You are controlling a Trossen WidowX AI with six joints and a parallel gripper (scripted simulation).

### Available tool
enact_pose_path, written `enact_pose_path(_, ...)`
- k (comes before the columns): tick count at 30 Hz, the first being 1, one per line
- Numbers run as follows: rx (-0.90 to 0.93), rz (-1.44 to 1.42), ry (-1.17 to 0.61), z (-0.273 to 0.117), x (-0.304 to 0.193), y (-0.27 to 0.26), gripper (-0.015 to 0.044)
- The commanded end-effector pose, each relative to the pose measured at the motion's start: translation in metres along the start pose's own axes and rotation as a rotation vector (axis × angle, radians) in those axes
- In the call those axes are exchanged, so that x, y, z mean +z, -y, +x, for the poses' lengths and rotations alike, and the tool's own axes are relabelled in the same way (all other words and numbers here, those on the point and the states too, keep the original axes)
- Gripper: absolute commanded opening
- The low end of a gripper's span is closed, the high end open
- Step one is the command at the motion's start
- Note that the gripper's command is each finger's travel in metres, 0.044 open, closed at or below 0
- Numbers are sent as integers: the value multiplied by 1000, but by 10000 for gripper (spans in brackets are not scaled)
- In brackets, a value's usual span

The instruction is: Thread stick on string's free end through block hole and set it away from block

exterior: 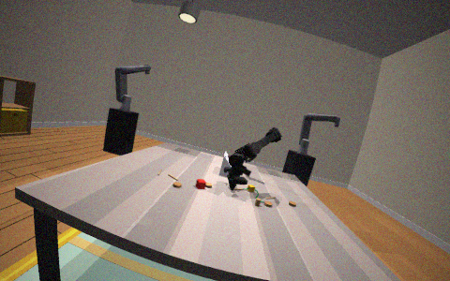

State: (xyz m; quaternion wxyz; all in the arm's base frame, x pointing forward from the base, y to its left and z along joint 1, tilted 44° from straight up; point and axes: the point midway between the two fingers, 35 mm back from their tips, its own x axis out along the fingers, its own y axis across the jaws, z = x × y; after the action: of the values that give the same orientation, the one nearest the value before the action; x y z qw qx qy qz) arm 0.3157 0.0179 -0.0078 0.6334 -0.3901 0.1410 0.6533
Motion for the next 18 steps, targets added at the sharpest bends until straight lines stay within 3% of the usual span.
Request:
enact_pose_path(1, 0, -6, -8, 2, -3, 2, 0)
enact_pose_path(4, 0, -6, -8, 2, -3, 2, 0)
enact_pose_path(12, -1, -1, -2, -10, -1, 1, 210)
enact_pose_path(16, -6, -5, -2, -70, 1, 3, 210)
enact_pose_path(18, -7, -6, -1, -80, 3, 2, 210)
